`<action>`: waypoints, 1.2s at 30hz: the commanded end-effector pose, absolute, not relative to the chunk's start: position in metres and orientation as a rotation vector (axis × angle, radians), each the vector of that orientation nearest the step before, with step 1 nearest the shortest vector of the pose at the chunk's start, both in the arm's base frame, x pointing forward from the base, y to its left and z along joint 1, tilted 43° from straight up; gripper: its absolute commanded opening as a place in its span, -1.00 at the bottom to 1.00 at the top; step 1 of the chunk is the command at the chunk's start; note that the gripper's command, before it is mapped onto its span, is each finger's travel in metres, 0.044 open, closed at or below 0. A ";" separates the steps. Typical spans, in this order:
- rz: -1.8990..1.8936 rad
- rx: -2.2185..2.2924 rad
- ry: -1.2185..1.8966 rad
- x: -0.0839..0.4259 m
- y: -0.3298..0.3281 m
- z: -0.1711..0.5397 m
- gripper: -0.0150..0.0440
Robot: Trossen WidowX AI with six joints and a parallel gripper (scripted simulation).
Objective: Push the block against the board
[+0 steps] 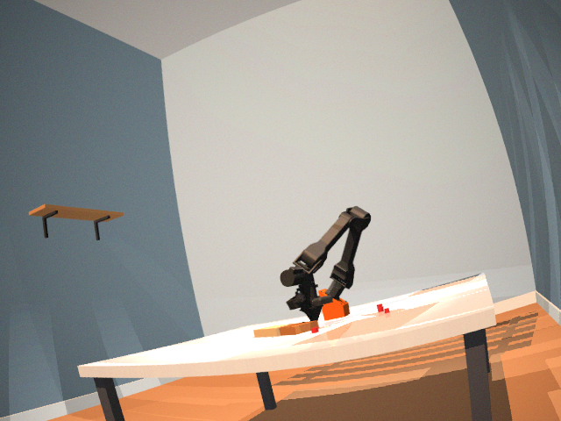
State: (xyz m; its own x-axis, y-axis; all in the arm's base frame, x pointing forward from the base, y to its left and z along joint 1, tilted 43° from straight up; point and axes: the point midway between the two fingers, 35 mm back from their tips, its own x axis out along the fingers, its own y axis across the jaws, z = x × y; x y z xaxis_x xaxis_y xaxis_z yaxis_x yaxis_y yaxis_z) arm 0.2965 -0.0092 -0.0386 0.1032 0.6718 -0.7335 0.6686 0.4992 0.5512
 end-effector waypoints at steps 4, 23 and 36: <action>0.004 1.190 1.591 0.300 -0.012 -0.042 -0.49; 0.004 1.189 1.590 0.311 -0.020 -0.048 -0.49; 0.004 1.189 1.590 0.309 -0.018 -0.046 -0.49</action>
